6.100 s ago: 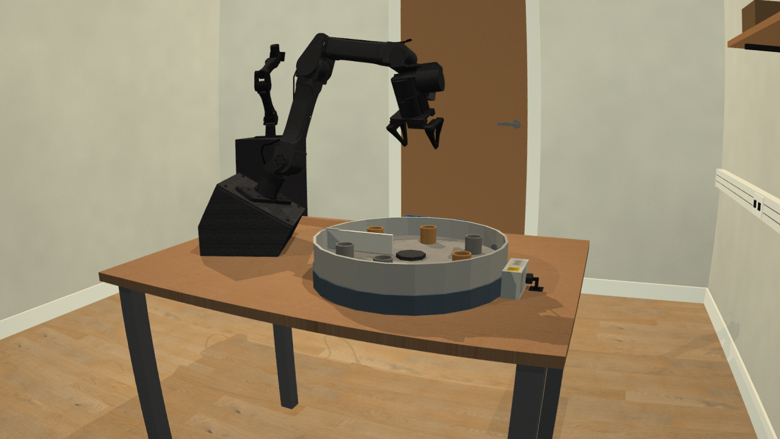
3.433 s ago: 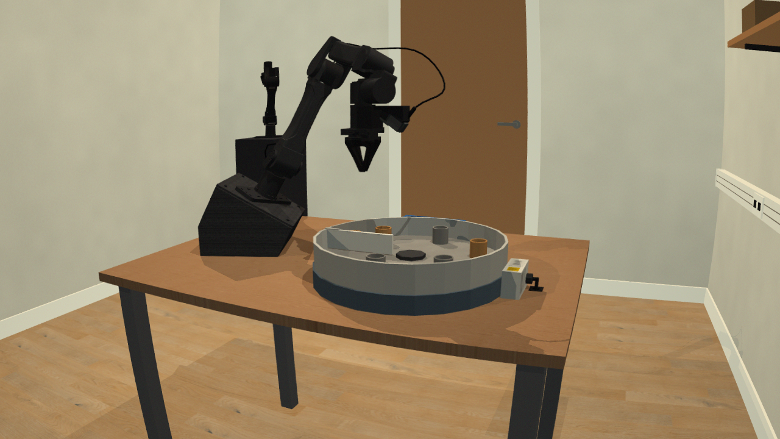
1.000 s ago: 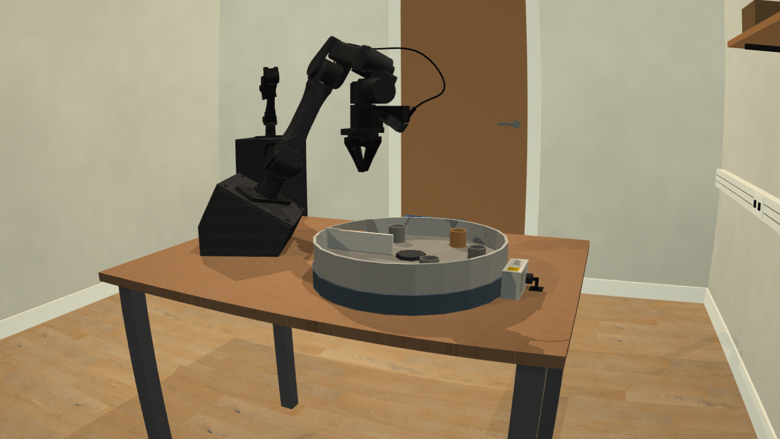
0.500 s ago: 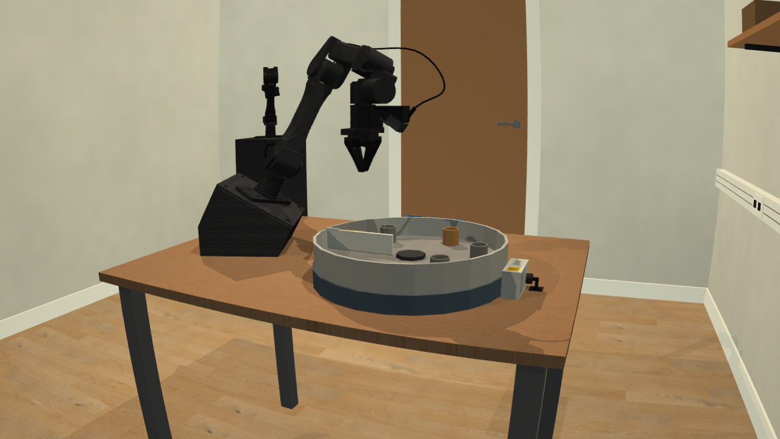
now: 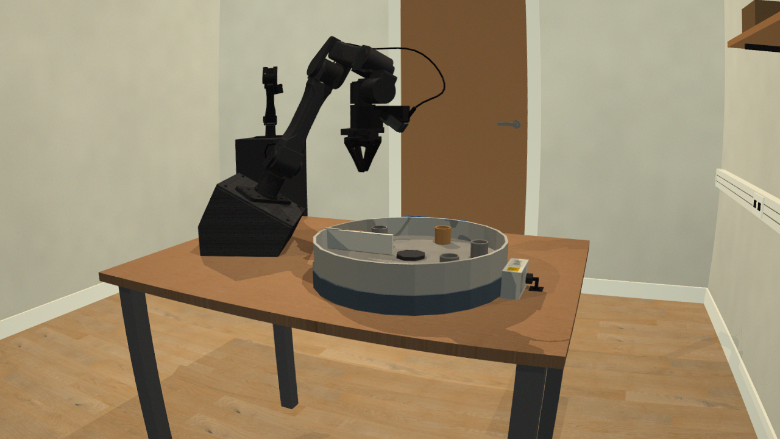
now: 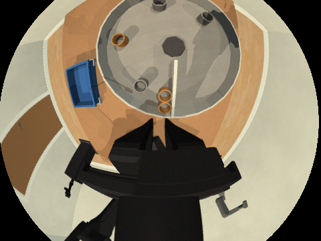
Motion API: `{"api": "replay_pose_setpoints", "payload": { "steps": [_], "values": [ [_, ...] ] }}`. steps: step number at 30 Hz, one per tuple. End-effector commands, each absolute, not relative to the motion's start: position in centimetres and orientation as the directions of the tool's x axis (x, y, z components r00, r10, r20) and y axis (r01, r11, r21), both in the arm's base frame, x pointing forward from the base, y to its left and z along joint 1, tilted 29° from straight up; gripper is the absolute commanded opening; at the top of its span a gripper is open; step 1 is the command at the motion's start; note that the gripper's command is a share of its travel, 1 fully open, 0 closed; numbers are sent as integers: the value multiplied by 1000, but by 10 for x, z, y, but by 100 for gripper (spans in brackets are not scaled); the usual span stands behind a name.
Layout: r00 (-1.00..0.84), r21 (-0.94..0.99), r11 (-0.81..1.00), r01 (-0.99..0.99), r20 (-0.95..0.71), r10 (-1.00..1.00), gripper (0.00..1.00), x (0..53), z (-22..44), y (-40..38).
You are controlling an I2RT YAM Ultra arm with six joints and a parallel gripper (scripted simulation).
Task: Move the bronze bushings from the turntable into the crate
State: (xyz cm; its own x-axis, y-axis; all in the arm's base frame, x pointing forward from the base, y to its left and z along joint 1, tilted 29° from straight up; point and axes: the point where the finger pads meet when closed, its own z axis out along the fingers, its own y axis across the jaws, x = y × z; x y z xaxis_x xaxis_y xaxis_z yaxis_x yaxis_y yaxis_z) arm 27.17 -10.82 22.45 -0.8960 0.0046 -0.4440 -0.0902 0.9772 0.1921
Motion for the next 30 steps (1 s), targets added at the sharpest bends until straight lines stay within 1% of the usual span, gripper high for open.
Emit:
{"api": "replay_pose_setpoints", "payload": {
  "steps": [1, 30],
  "values": [
    [-885, 165, 983, -82, -466, 4, 18, 269, 237, -109],
    [-885, 165, 983, -82, -466, 4, 18, 269, 237, -109]
  ]
}}
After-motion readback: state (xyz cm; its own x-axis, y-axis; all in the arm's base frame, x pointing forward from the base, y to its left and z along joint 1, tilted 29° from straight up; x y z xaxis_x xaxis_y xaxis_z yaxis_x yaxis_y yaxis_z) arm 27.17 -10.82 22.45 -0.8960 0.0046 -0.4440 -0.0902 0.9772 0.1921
